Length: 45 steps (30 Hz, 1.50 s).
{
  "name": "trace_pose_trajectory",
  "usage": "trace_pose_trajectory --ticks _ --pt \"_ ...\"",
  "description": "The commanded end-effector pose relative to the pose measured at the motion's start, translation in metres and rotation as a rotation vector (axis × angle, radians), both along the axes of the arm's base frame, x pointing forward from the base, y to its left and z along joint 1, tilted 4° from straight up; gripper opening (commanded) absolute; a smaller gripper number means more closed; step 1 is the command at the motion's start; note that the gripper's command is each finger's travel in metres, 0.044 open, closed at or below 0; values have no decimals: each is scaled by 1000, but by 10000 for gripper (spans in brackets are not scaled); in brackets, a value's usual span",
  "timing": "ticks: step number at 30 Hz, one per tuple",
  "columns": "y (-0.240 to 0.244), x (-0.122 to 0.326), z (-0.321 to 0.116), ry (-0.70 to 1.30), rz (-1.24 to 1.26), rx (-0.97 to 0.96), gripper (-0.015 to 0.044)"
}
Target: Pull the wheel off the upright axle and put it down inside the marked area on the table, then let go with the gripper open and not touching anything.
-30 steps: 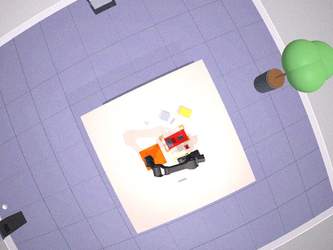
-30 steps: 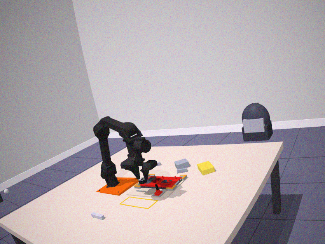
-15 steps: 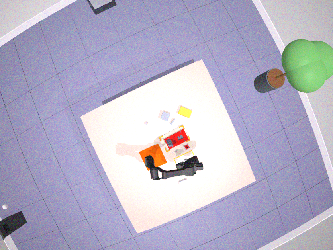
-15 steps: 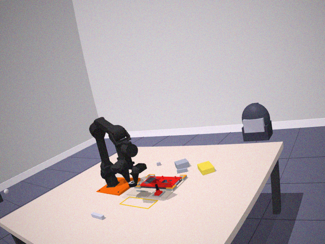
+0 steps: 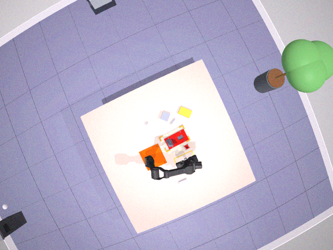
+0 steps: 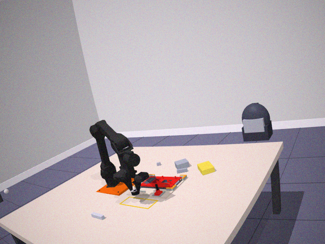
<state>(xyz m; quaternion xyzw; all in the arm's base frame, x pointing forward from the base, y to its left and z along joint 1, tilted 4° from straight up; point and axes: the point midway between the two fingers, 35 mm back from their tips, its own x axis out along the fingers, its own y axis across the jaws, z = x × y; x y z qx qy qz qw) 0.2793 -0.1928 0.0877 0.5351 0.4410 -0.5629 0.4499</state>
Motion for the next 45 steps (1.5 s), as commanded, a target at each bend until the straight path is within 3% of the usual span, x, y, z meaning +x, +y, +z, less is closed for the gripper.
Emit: trace_pose_trajectory --ticks 1,7,14,25,32,36,41,45 --pt "-1 -2 -25 10 4 1 0" --pt "0 -6 -54 10 4 1 0" --pt "0 -6 -57 10 4 1 0" --pt "0 -5 -51 7 0 5 289" --pt "2 -3 4 10 3 1 300" --pt "2 -3 6 10 4 1 300" --pt "24 -31 25 8 5 3 431" --pt "50 -66 49 15 4 6 440"
